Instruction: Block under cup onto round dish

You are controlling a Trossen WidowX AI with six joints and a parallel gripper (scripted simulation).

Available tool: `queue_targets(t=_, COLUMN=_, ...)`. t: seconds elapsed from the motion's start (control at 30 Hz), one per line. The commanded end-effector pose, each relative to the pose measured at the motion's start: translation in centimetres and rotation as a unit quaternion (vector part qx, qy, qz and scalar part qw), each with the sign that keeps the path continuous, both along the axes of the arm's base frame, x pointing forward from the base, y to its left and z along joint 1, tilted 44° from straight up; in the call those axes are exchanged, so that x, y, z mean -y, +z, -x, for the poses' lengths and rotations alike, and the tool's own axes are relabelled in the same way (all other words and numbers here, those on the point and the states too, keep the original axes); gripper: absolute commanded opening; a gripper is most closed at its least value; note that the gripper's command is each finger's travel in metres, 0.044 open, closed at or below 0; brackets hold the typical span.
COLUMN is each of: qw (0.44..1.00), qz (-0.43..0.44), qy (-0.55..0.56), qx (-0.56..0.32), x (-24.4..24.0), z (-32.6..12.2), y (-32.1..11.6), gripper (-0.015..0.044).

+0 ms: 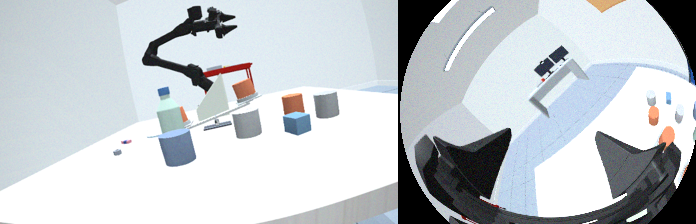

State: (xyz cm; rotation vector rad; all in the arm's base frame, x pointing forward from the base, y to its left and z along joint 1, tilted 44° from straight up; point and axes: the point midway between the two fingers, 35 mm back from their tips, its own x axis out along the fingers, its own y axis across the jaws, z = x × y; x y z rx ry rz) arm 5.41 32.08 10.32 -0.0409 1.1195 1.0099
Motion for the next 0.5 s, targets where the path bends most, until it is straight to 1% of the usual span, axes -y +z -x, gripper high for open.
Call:
queue_targets(t=0.0, qw=0.998, qz=0.046, qy=-0.047, qx=0.017, x=1.6, z=-1.6, y=-1.5, gripper=0.044)
queue_targets(t=0.23, qw=0.982, qz=0.13, qy=-0.121, qx=0.058, x=5.0, z=-4.1, y=-3.5, gripper=0.044)
queue_targets(t=0.47, qw=0.954, qz=0.211, qy=-0.185, qx=0.106, x=8.9, z=-6.4, y=-4.7, gripper=0.044)
